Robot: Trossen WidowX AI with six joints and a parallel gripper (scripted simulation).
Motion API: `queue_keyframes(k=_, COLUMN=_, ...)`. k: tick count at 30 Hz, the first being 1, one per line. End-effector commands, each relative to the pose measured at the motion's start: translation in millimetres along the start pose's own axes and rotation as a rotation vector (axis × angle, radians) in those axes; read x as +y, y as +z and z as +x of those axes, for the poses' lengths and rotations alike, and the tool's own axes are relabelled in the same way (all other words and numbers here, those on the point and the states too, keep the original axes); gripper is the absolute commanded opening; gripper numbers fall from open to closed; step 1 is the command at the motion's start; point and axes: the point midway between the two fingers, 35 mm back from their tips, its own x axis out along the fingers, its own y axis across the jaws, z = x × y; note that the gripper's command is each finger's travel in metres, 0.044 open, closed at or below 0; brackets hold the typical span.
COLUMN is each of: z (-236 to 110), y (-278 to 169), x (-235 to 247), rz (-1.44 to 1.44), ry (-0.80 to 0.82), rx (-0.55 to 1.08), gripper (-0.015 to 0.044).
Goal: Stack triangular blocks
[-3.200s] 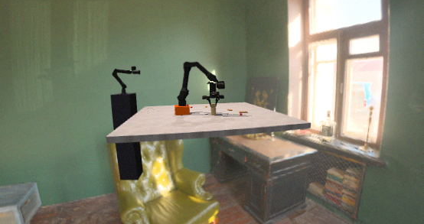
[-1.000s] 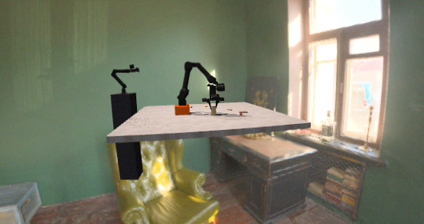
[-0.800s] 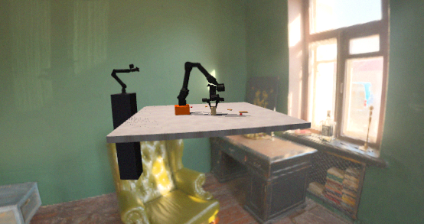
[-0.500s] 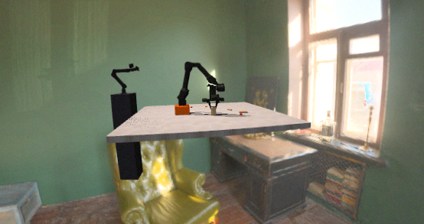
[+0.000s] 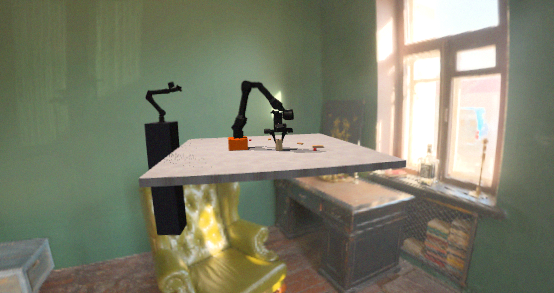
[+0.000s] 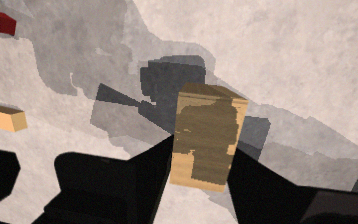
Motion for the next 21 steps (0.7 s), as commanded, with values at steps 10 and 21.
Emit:
queue_keyframes(k=10, z=0.0, y=0.0, x=0.0, rz=0.0, ry=0.0, rx=0.0, gripper=0.0131)
queue_keyframes(k=21, z=0.0, y=0.0, x=0.0, rz=0.0, ry=0.0, rx=0.0, gripper=0.042)
